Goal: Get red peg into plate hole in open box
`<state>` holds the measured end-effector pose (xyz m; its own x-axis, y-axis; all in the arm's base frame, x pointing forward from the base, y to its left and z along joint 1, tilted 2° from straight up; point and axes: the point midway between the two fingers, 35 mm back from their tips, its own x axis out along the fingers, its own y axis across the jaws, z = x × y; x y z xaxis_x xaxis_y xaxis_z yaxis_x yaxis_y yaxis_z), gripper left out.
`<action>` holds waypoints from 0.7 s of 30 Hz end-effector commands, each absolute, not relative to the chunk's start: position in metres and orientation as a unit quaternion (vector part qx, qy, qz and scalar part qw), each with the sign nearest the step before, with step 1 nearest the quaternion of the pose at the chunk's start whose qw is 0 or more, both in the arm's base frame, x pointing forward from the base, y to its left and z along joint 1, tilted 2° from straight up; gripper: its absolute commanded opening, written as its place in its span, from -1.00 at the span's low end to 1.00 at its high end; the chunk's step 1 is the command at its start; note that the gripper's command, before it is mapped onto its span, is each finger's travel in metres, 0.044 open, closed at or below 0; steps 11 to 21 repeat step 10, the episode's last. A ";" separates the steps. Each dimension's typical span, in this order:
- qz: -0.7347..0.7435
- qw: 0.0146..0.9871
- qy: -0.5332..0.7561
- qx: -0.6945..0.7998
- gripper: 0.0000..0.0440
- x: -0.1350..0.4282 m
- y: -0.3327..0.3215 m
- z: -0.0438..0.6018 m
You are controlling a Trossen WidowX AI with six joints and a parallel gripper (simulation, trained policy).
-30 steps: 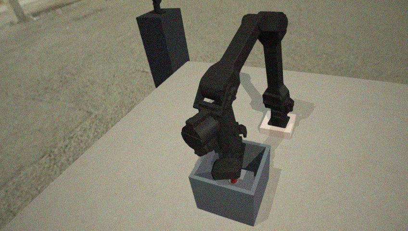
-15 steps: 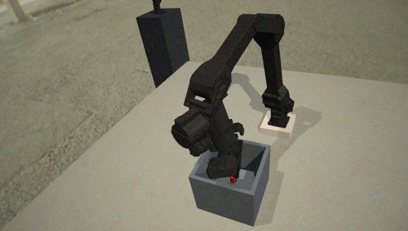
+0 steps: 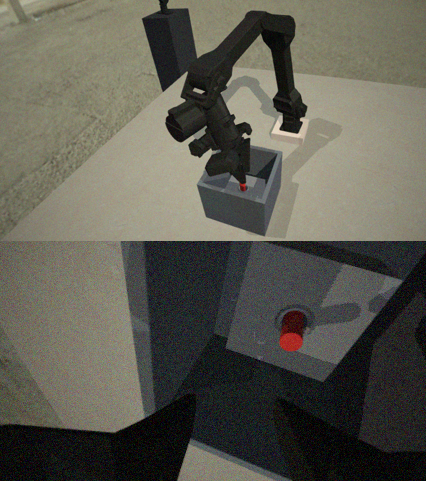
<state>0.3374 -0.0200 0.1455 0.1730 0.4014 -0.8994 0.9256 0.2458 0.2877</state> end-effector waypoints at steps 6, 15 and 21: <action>-0.232 0.521 0.590 0.571 0.03 0.344 -0.025 0.156; -0.224 0.524 0.589 0.573 0.01 0.348 -0.028 0.159; -0.224 0.524 0.589 0.573 0.01 0.348 -0.028 0.159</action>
